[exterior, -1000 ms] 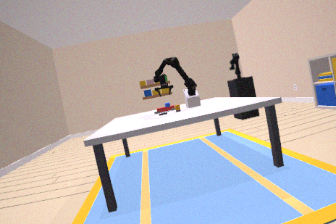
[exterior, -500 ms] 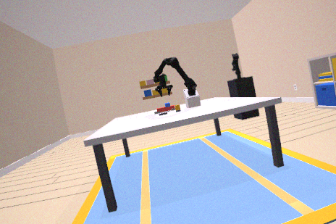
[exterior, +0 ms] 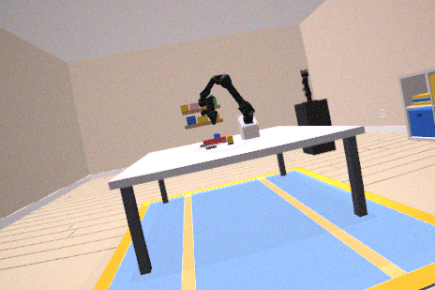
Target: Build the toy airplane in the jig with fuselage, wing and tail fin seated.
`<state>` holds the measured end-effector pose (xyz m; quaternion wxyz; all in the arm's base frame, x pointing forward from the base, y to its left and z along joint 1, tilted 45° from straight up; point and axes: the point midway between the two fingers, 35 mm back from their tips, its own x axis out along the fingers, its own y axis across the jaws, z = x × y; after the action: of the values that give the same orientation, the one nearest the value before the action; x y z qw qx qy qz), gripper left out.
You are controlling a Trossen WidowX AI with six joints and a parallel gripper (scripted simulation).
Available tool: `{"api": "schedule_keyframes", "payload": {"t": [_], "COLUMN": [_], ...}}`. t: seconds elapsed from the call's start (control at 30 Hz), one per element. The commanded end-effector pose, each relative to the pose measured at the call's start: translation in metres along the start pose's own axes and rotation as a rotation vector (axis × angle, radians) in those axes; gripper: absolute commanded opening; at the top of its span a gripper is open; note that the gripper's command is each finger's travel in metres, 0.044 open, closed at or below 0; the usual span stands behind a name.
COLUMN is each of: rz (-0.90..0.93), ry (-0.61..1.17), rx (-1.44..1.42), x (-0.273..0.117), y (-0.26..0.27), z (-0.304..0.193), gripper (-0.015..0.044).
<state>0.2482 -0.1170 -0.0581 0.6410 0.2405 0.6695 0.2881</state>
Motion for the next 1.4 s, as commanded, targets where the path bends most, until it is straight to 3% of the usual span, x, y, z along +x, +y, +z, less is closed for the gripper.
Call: {"api": "schedule_keyframes", "payload": {"t": [0.0,0.1,0.37,0.7,0.9,1.1,1.37], "rz": [-0.001,-0.008,-0.025,0.008,0.012,0.014,0.015], "ry": [0.004,0.003,-0.001,0.006,0.008,0.007,0.007], "rx": [0.033,0.036,0.043,0.037,0.037,0.036,0.035], "x": [0.0,-0.005,-0.012,0.004,0.007,0.06,0.077], "y": [-0.001,0.021,0.139,0.257,0.264,0.265,0.265], "z": [0.0,0.005,0.008,-0.046,-0.052,-0.052,-0.052], "gripper": [0.044,0.044,0.044,0.044,0.044,0.044,0.044]}}
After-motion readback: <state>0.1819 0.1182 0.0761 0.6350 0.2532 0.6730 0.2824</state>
